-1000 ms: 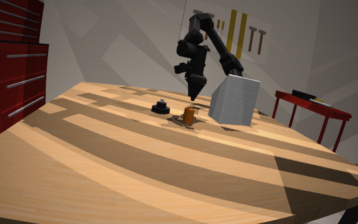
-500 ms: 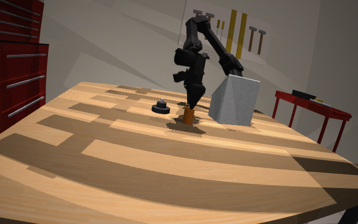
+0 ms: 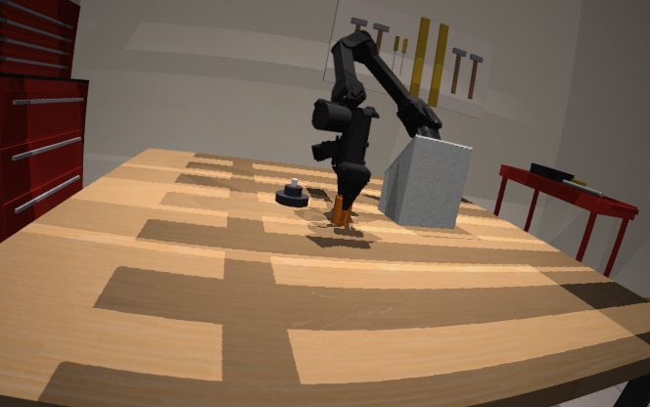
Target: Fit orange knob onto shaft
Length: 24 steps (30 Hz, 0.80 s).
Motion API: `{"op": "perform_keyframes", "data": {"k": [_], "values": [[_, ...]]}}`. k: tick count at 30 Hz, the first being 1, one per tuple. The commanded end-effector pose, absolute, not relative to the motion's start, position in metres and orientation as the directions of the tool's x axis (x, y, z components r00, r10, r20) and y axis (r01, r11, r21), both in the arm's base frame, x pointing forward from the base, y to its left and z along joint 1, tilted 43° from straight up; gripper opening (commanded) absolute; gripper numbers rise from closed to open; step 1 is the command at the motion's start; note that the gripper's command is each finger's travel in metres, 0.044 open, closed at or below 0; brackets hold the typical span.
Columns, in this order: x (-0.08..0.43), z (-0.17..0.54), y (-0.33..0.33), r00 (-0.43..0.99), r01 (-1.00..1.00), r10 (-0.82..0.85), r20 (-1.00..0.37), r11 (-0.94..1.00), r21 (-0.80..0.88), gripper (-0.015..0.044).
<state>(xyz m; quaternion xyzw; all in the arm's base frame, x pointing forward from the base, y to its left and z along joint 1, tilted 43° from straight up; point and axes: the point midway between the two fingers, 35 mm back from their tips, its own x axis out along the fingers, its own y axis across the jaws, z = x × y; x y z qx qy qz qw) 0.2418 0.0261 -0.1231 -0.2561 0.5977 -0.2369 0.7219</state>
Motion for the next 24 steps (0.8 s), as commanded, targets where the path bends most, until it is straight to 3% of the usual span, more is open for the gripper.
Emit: {"op": "perform_keyframes", "data": {"k": [1,21,24], "values": [[0.242,-0.128,0.021,0.171,0.031,-0.652,-0.739,0.753,-0.658,0.044],[0.244,-0.148,0.001,0.171,0.032,-0.657,-0.735,0.749,-0.662,0.044],[0.244,-0.148,0.001,0.171,0.032,-0.657,-0.735,0.749,-0.662,0.0361]]}}
